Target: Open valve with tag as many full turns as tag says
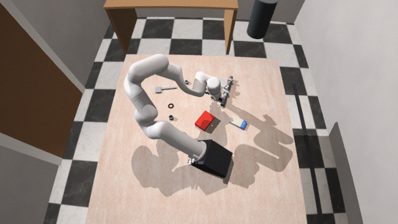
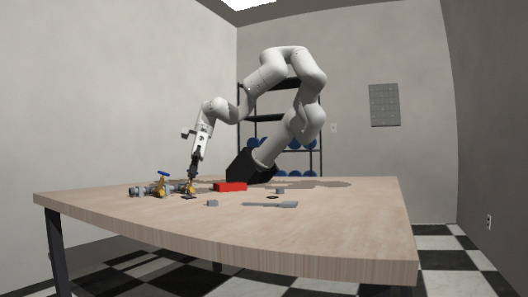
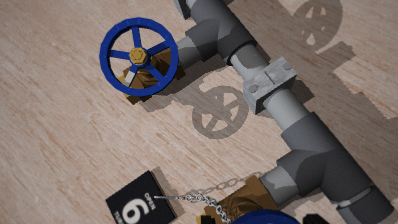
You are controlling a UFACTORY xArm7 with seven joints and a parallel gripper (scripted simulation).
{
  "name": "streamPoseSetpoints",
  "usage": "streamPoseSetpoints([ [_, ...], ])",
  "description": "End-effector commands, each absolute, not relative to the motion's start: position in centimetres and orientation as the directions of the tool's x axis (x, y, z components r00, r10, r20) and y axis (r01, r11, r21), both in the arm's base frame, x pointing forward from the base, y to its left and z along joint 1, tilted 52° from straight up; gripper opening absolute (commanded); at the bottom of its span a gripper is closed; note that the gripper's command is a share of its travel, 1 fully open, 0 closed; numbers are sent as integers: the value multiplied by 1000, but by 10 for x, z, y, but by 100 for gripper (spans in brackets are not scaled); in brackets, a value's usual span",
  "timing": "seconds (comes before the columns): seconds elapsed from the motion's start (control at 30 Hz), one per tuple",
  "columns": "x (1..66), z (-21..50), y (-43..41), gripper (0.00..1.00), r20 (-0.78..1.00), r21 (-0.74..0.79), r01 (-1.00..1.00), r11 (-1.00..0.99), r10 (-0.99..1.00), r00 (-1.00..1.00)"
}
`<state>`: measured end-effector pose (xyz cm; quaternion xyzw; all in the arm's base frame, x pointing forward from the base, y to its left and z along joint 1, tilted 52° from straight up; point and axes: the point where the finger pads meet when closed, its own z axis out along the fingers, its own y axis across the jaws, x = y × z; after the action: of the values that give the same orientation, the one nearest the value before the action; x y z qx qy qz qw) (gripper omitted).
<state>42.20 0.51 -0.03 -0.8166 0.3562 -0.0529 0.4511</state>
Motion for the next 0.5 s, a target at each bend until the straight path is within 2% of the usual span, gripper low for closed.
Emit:
streamPoseSetpoints([
  [0.0,423,0,3,0,-4,-814,-306,-494,-522,853],
  [0.23,423,0,3,0,260,-767,-10,-642,-325,909],
  [0.3,423,0,3,0,260,-767,-10,-642,-325,909],
  [0.33,423,0,3,0,367,-723,118,-681,-233,901],
  [0.47,423,0,3,0,473,-654,259,-711,-117,873],
])
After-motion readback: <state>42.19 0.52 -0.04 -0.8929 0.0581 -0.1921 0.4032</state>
